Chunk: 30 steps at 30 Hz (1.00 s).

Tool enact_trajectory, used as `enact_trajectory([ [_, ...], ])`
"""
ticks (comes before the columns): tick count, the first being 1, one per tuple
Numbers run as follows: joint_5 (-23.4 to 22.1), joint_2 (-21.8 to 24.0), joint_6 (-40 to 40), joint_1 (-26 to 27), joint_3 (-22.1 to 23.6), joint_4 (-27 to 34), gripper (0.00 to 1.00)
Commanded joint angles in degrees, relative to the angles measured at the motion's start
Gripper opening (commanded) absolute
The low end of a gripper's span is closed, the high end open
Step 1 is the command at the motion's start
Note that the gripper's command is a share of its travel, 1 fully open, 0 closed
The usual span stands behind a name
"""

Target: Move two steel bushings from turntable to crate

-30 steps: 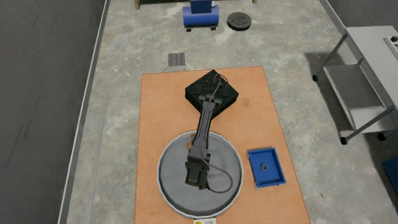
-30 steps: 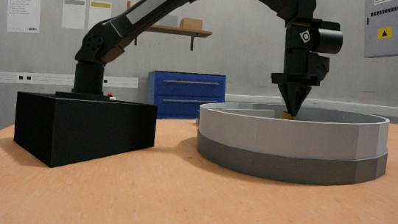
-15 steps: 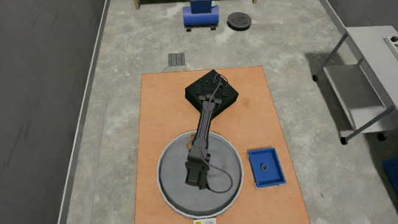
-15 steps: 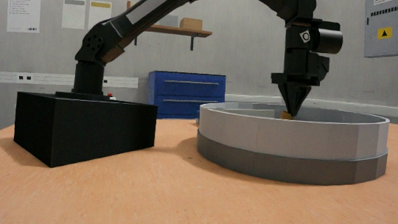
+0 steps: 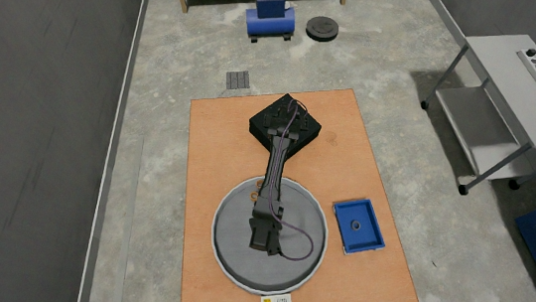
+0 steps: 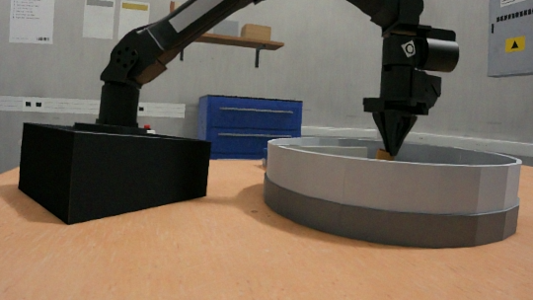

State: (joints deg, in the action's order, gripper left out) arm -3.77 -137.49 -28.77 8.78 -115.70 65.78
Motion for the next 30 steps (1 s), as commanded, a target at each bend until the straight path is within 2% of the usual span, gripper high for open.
enact_trajectory([
  [1, -0.07, 1.8, 0.39, -0.01, -1.37, -0.88, 0.0],
  [8, -0.06, 0.38, 0.48, -0.26, -1.58, -0.88, 0.0],
  [30, -0.06, 0.32, 0.46, -0.27, -1.59, -0.79, 0.0],
])
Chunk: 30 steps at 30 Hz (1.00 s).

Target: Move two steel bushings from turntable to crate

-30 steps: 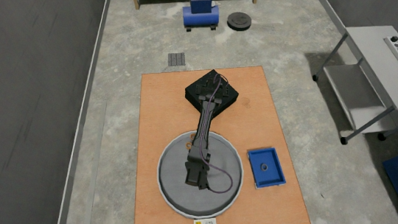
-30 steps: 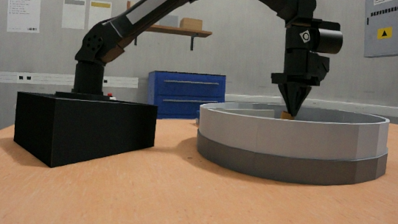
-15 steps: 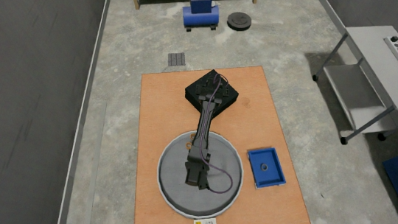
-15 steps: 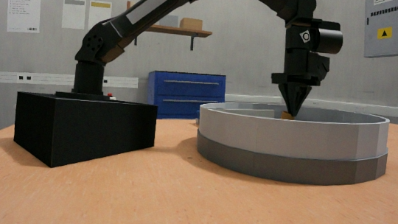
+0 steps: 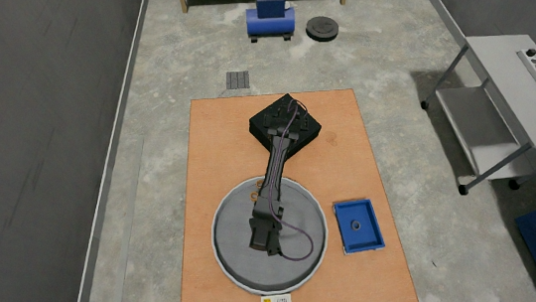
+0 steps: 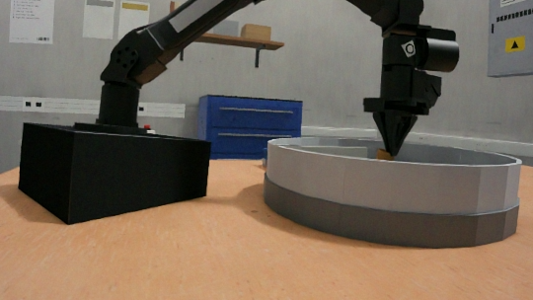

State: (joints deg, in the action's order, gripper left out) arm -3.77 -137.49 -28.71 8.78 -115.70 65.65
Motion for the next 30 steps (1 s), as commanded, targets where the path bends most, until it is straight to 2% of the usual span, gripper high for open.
enact_trajectory([
  [1, -0.06, 0.32, 0.39, -0.27, -1.59, -0.66, 0.0],
  [30, -0.02, -0.81, 0.52, -0.73, -0.91, -1.08, 0.0],
])
